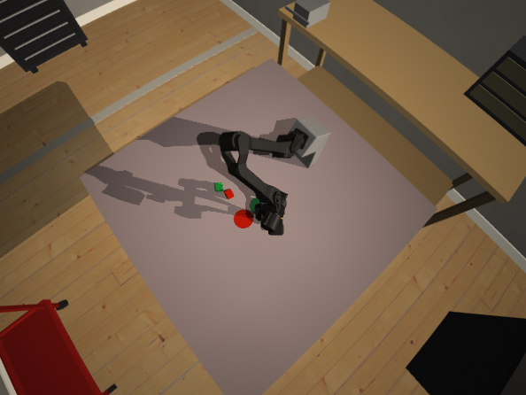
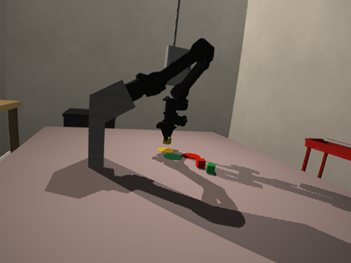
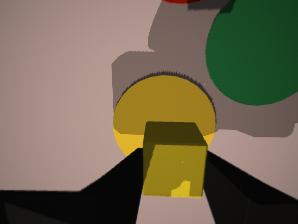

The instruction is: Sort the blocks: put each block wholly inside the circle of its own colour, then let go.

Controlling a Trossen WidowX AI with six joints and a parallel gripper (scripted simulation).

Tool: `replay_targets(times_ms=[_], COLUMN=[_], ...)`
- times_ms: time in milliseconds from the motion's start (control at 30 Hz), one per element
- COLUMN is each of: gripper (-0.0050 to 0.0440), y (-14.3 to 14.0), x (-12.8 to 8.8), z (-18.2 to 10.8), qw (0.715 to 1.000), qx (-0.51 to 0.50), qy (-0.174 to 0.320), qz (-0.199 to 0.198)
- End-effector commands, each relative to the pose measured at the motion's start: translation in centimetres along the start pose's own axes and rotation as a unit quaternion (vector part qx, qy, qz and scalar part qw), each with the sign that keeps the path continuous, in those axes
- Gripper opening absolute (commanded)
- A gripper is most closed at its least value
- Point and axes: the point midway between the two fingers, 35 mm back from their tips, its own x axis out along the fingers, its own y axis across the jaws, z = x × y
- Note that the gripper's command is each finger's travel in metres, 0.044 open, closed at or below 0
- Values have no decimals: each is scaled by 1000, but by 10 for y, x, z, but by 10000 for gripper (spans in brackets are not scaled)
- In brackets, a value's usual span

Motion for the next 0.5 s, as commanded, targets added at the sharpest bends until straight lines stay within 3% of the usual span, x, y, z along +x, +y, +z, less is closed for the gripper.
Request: replay_targets(times_ms=[0, 467], gripper=[105, 105], y=[0, 2], x=[5, 7], z=[0, 1], qw=[1000, 1000], qx=[0, 2], qy=[1, 0], qz=[3, 5])
